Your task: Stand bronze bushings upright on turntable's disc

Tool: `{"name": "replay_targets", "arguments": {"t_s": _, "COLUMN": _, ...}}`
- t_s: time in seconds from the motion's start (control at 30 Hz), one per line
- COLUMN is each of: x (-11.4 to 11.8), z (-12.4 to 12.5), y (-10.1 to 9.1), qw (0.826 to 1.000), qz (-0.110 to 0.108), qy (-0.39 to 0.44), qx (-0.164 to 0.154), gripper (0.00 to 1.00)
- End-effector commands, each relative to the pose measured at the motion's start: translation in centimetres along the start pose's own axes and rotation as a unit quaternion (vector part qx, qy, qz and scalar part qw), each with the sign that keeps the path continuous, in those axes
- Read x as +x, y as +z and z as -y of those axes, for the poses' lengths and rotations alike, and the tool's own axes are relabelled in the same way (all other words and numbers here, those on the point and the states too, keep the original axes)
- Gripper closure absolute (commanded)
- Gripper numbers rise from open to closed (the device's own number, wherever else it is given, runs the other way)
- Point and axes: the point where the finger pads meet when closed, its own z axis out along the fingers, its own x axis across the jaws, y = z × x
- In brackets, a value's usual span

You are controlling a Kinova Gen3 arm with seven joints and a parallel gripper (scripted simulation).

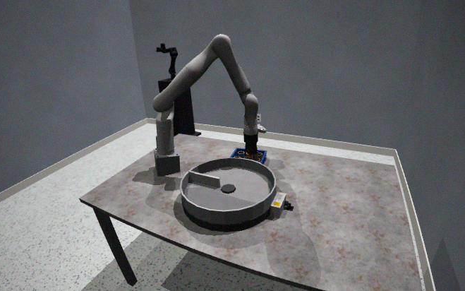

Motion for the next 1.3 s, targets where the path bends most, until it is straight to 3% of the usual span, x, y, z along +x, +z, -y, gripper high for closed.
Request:
{"name": "replay_targets", "arguments": {"t_s": 0.0, "x": 0.0, "z": 0.1, "y": -0.1, "qw": 1.0, "qz": 0.0, "qy": 0.0, "qx": 0.001, "gripper": 1.0}}
{"name": "replay_targets", "arguments": {"t_s": 0.47, "x": 0.0, "z": 0.1, "y": -0.1, "qw": 1.0, "qz": 0.0, "qy": 0.0, "qx": 0.001, "gripper": 1.0}}
{"name": "replay_targets", "arguments": {"t_s": 0.8, "x": 0.0, "z": 0.1, "y": -1.5, "qw": 1.0, "qz": 0.0, "qy": 0.0, "qx": 0.001, "gripper": 1.0}}
{"name": "replay_targets", "arguments": {"t_s": 1.27, "x": 0.0, "z": 0.0, "y": -7.6, "qw": 1.0, "qz": 0.0, "qy": 0.0, "qx": 0.001, "gripper": 1.0}}
